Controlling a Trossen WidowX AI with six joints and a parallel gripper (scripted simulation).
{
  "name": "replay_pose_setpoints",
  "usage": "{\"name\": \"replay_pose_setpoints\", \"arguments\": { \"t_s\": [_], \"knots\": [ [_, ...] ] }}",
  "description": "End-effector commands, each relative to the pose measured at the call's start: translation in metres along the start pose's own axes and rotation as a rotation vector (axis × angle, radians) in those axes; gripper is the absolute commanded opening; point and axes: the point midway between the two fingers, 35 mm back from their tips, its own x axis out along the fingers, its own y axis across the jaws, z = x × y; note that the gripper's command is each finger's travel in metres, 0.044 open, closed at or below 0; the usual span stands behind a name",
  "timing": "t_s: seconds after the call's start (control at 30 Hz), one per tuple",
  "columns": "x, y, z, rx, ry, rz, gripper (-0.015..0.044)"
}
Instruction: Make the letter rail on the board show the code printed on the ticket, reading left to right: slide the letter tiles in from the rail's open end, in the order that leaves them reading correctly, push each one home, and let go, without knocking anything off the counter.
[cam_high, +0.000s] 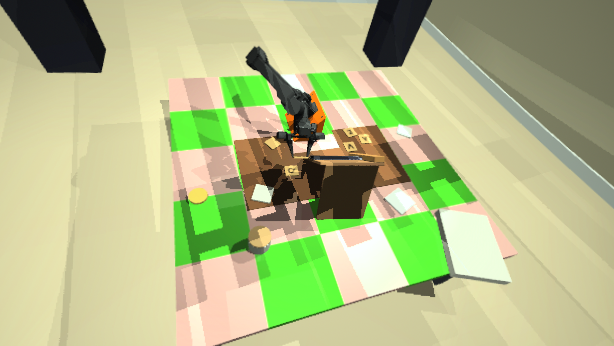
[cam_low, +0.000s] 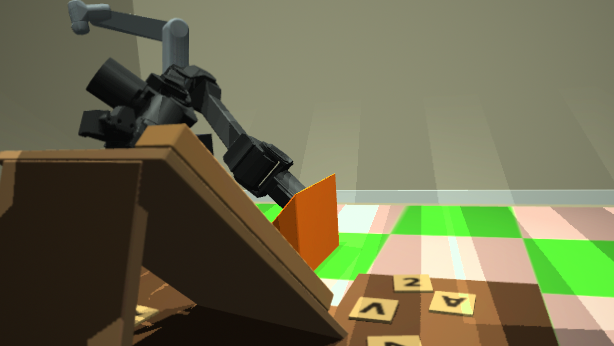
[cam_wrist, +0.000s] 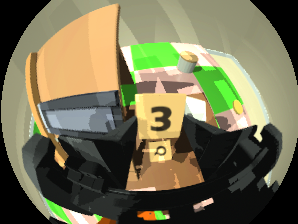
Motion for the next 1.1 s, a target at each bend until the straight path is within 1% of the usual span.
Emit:
{"name": "replay_pose_setpoints", "arguments": {
  "t_s": [0.0,1.07],
  "knots": [
    [0.001,0.004,-0.001,-0.001,0.005,0.001,0.0000],
    [0.001,0.020,-0.001,0.000,0.006,0.001,0.0000]
  ]
}}
